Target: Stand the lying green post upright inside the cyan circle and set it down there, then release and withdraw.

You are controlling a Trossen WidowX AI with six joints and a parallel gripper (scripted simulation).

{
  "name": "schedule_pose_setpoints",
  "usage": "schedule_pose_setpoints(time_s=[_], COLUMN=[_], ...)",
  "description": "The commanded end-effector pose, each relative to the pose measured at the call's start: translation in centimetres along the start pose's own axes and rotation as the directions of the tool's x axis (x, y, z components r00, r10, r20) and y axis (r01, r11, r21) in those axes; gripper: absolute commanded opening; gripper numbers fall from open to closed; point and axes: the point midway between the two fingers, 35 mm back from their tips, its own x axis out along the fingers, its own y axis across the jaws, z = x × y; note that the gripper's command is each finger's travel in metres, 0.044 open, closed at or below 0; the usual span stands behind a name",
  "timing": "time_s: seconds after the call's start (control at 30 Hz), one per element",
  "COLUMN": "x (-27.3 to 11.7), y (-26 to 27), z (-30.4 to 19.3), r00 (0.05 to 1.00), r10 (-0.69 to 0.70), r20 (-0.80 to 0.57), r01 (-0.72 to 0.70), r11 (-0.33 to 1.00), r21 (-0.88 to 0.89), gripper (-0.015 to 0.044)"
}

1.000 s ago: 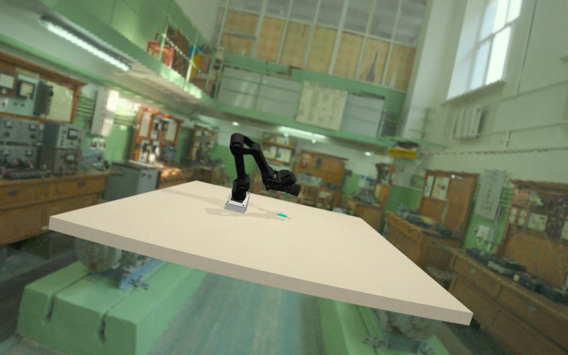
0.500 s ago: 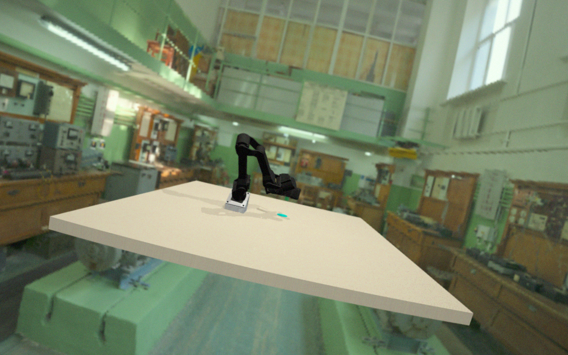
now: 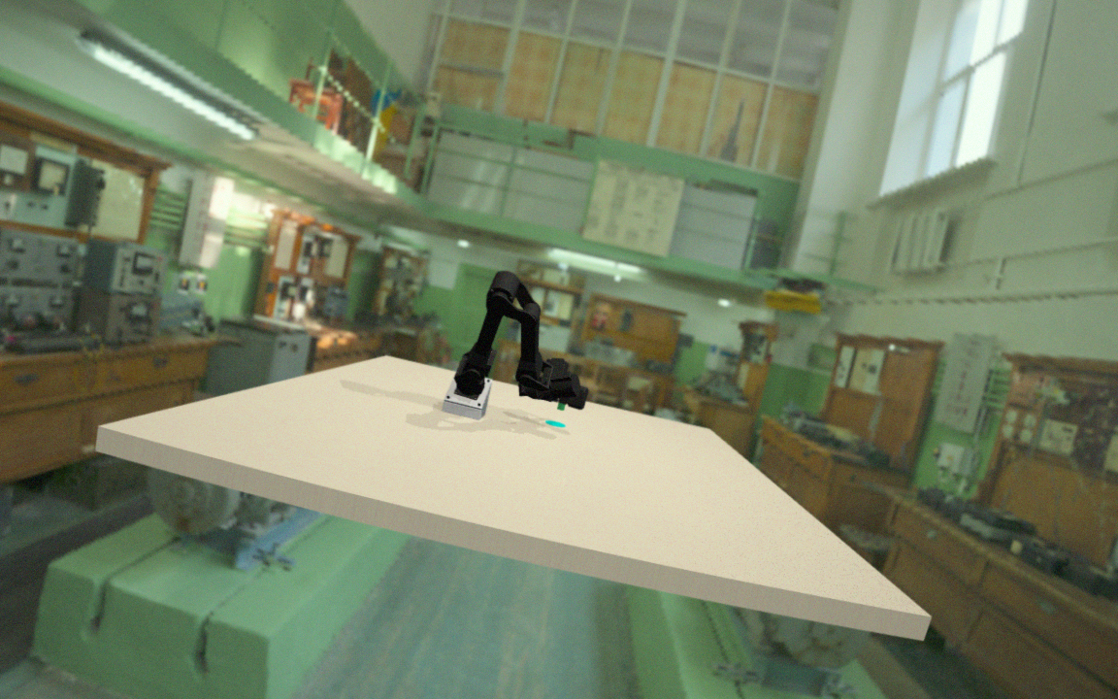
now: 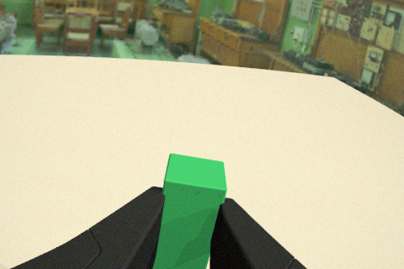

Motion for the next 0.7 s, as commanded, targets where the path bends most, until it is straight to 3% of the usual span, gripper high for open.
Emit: schedule_pose_setpoints(time_s=[0.0, 0.67], x=[0.0, 0.4], y=[0.3, 0.6], z=[-1.1, -4.2], r00=[1.0, 1.0], r10=[0.003, -0.001], r20=[0.007, 0.002], r01=[-0.003, 0.001], r11=[1.0, 1.0], r21=[0.002, 0.005], gripper=[0.0023, 0.0023])
